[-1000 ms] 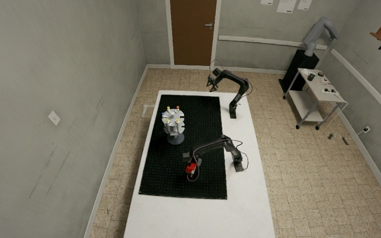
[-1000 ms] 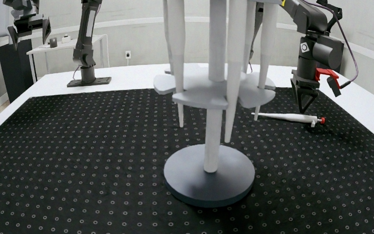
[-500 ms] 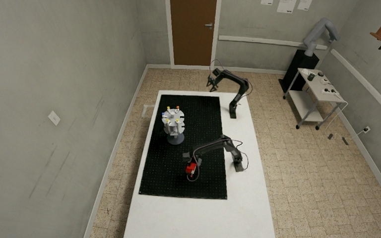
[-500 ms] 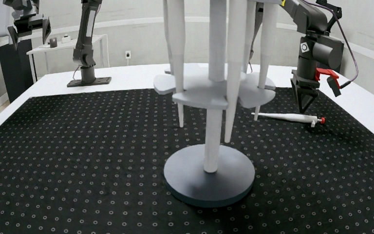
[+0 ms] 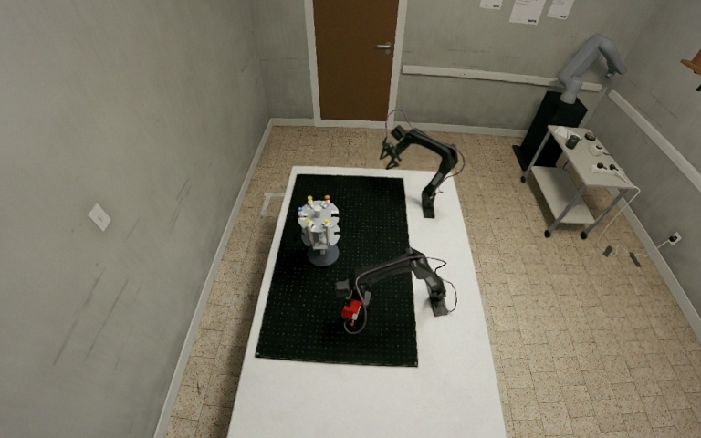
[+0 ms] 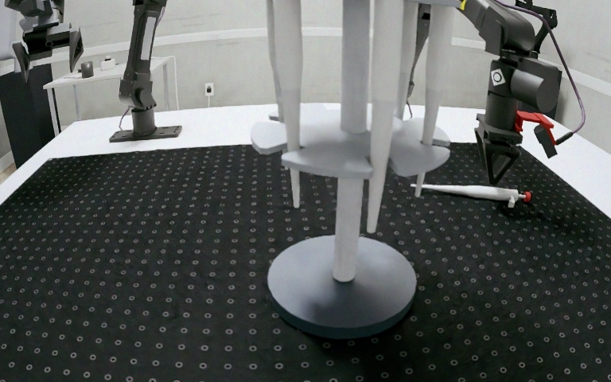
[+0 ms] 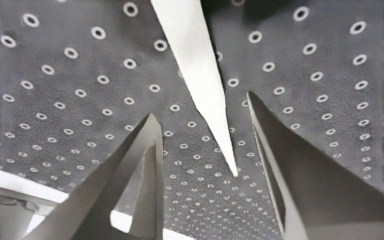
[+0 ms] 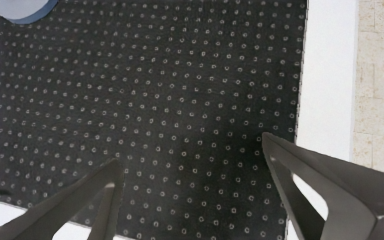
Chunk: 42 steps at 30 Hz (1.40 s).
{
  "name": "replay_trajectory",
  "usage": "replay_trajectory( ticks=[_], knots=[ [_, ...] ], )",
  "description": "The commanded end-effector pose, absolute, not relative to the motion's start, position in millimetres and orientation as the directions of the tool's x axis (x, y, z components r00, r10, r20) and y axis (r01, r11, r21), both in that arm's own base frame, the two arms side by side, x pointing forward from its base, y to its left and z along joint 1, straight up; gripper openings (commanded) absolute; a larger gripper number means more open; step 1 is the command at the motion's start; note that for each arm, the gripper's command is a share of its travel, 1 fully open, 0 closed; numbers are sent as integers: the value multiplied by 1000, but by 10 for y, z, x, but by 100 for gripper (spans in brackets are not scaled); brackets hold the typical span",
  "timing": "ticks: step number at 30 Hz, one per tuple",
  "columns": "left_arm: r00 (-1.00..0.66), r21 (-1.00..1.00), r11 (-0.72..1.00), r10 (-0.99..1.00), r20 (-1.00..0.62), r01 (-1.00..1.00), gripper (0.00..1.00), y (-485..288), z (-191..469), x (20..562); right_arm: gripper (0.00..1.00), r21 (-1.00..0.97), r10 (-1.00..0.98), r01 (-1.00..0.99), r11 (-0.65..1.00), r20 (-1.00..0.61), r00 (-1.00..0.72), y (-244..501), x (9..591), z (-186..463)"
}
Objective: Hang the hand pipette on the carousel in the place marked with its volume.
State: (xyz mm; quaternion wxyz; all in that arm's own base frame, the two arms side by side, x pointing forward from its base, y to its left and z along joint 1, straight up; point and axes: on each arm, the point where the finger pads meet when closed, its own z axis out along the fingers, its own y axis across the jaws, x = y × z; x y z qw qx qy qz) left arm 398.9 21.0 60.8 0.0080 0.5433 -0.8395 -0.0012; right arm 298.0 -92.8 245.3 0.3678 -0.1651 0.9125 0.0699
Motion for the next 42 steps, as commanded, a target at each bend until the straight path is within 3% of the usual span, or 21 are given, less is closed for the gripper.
replay_trajectory(
  ticks=[1,42],
  knots=[
    [-400,-30,401,-916,-25,-916,54,249,750,4109,100,-9,-255,-355,935,-711,-655,-962,3019,2528],
    [-399,-27,400,-917,-24,-916,54,275,778,4115,100,-9,-255,-355,935,-711,-655,-962,3019,2528]
  ],
)
